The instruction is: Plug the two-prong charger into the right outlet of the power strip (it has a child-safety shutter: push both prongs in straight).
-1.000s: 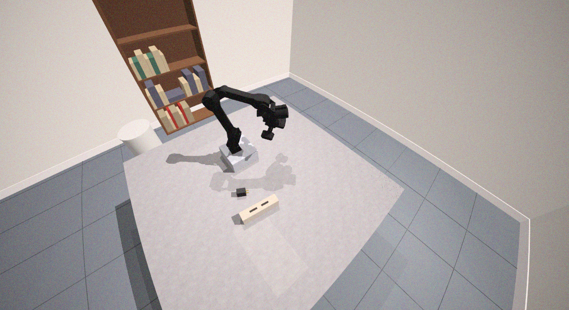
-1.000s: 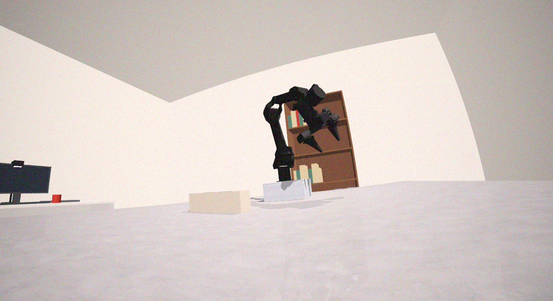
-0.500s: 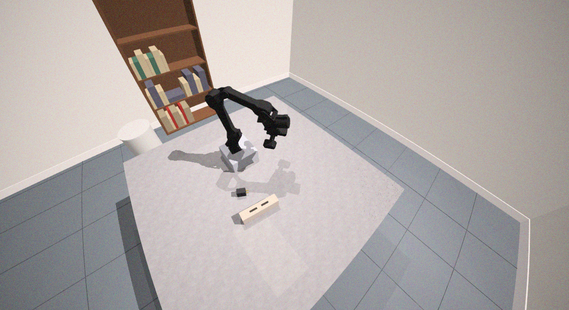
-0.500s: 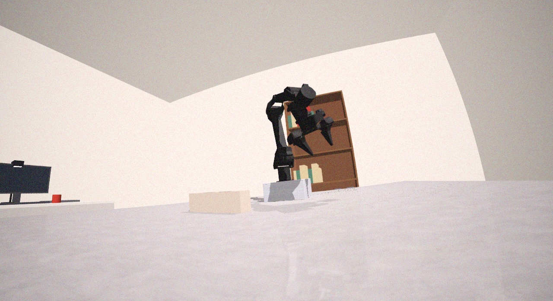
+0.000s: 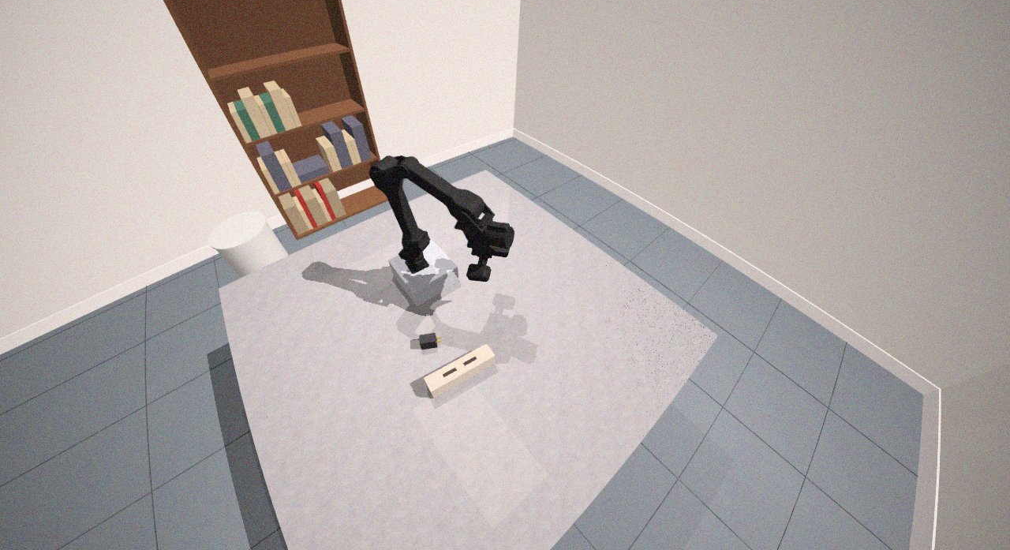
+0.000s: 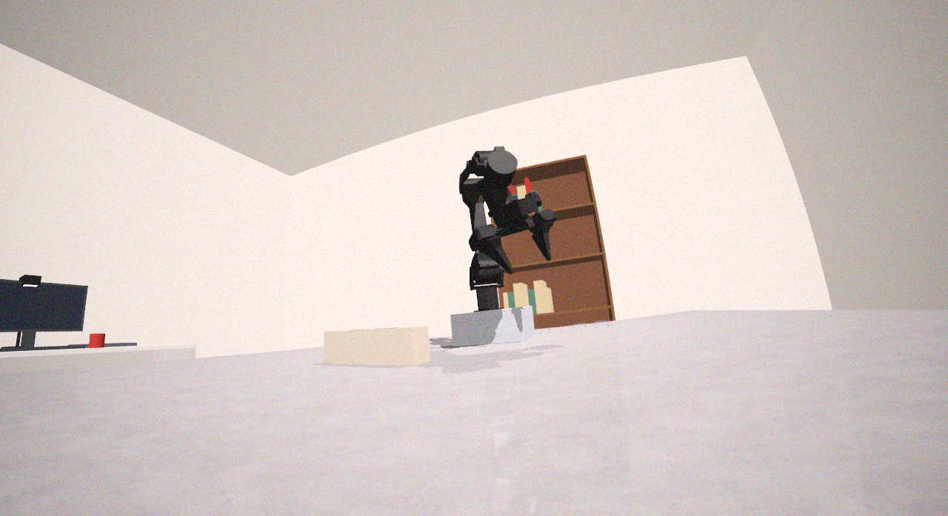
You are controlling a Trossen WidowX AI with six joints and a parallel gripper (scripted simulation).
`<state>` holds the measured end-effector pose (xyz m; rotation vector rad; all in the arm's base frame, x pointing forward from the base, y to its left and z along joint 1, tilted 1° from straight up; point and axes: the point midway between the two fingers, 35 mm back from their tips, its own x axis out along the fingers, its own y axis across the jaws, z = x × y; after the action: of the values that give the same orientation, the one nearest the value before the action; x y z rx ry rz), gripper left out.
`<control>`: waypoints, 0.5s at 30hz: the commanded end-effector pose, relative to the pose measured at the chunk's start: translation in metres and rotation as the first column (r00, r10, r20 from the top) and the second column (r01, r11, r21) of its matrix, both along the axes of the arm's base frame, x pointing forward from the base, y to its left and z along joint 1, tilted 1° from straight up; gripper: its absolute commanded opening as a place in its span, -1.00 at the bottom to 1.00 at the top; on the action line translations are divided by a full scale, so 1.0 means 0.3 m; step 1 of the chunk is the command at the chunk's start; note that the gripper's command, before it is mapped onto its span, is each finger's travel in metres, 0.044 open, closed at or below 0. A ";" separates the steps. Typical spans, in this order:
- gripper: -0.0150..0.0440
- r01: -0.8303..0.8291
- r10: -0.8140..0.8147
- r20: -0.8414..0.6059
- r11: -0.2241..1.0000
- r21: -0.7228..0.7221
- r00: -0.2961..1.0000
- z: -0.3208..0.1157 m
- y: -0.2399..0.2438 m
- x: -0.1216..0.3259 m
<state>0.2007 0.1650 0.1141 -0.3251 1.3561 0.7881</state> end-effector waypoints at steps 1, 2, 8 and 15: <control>1.00 -0.018 0.019 0.022 1.000 -0.022 1.000 -0.016 -0.033 0.033; 1.00 -0.023 0.024 0.028 0.999 -0.028 0.999 -0.019 -0.043 0.042; 1.00 -0.050 0.054 0.060 0.997 -0.065 0.997 -0.041 -0.107 0.093; 1.00 -0.082 0.092 0.087 0.990 -0.112 0.992 -0.067 -0.187 0.145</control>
<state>0.2390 0.1175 0.0977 -0.4738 1.3093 0.7660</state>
